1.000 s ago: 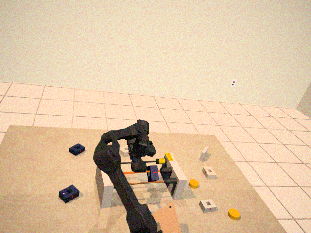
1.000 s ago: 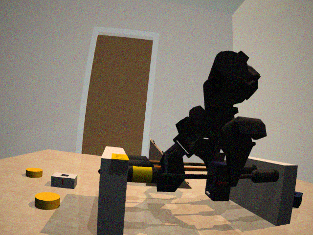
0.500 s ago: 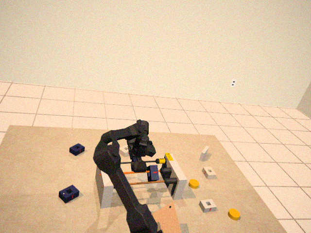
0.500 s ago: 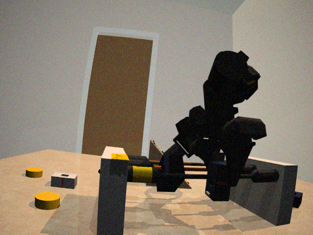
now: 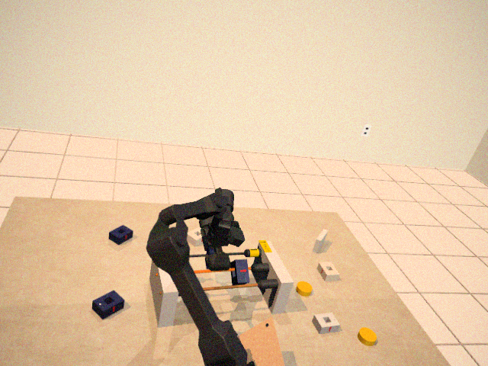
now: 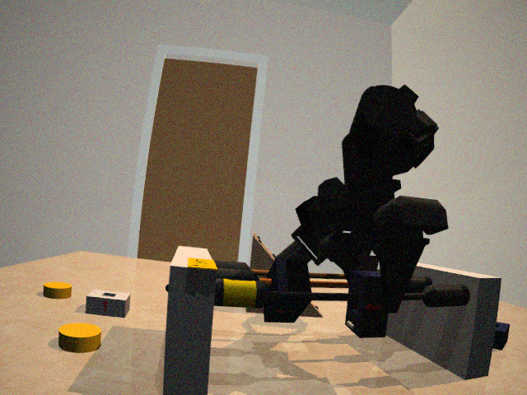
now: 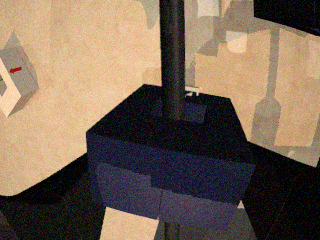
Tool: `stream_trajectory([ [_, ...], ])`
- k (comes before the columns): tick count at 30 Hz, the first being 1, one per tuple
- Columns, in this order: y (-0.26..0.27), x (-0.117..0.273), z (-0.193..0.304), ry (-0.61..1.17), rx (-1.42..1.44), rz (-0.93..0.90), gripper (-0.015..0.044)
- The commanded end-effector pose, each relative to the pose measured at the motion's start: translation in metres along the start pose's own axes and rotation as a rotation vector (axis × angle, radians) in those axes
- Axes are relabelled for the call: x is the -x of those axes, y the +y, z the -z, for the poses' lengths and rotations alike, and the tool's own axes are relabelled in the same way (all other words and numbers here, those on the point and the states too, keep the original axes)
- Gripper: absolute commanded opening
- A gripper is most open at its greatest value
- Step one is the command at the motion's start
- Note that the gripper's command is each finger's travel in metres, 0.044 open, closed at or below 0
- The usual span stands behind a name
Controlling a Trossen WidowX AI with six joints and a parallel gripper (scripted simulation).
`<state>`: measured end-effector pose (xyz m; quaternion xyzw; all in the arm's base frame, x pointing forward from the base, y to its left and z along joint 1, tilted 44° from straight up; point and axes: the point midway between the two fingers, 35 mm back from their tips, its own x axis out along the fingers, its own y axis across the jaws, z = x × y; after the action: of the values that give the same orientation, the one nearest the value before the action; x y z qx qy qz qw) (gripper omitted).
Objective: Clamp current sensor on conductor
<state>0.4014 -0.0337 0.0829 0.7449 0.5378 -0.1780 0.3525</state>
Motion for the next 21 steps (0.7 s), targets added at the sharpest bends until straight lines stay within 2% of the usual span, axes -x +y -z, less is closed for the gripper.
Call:
stream_trajectory([
  [1, 0.0001, -0.0001, 0.0000, 0.000, 0.000, 0.000, 0.0000],
  [17, -0.0011, -0.0049, -0.0001, 0.000, 0.000, 0.000, 0.0000],
  [21, 0.0007, -0.0011, -0.0001, -0.001, 0.003, -0.004, 0.0105],
])
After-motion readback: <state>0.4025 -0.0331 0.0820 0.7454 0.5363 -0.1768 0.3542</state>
